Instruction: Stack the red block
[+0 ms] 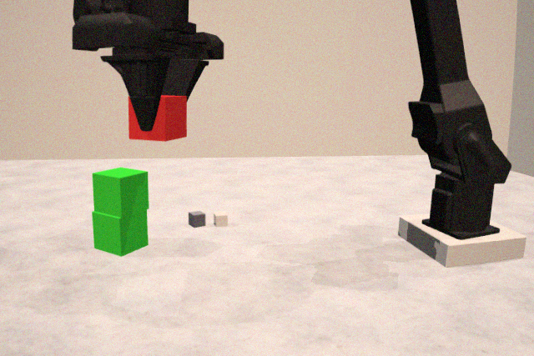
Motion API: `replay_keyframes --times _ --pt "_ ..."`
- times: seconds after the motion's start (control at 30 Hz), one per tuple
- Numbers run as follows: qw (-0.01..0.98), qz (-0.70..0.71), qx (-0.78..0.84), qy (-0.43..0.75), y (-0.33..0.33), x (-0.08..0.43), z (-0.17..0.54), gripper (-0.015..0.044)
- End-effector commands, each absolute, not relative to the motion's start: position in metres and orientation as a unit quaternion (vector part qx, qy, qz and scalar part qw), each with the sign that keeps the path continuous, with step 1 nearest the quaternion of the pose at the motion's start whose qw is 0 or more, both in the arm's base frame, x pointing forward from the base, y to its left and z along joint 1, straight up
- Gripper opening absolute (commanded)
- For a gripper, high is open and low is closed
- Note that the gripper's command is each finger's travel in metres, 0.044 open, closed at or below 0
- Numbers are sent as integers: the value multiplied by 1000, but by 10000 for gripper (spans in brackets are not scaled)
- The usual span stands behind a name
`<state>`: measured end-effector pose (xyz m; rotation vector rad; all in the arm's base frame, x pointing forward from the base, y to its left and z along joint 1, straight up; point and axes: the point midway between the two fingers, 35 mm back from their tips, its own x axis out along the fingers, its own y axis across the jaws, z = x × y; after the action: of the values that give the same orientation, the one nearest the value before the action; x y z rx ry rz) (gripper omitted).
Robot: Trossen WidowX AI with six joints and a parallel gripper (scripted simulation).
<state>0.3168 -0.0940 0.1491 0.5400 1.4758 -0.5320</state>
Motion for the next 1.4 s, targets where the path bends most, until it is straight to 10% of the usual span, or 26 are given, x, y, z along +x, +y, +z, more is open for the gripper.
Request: replay_keyframes --times 0.0,1.37 --pt "676 -236 237 656 -103 326 149 0" --pt "677 -237 236 655 -127 354 112 0"
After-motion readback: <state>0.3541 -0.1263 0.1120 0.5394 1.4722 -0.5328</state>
